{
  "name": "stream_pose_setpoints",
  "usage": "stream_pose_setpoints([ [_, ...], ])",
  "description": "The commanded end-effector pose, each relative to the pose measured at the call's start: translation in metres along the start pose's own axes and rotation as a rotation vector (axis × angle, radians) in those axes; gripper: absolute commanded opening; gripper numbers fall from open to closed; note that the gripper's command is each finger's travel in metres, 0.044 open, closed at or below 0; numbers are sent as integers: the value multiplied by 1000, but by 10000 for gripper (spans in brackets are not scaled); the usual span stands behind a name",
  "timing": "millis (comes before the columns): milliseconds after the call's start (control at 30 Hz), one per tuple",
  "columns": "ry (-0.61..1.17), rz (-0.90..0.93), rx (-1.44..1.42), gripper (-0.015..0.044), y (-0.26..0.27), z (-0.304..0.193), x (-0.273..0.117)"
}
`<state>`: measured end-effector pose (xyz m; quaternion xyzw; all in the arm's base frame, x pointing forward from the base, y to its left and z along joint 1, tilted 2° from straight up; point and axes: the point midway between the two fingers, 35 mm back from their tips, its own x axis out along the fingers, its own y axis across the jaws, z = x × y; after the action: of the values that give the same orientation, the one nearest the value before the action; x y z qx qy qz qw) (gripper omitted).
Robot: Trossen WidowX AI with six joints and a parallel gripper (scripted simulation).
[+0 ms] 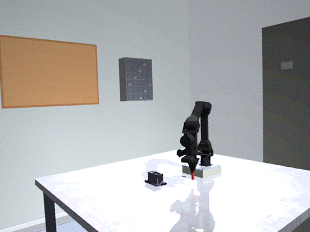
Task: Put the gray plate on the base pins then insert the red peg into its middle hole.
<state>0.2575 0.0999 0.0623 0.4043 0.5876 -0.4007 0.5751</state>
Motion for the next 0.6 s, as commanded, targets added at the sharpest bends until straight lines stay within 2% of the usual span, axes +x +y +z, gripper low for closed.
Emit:
stream_pose_setpoints([
  [0, 3, 11, 2, 0, 3, 0, -14],
  [367, 3, 11, 2, 0, 3, 0, -48],
  [400, 0, 0, 5, 0, 2, 1, -37],
  [567, 0, 13, 53, 0, 7, 11, -37],
])
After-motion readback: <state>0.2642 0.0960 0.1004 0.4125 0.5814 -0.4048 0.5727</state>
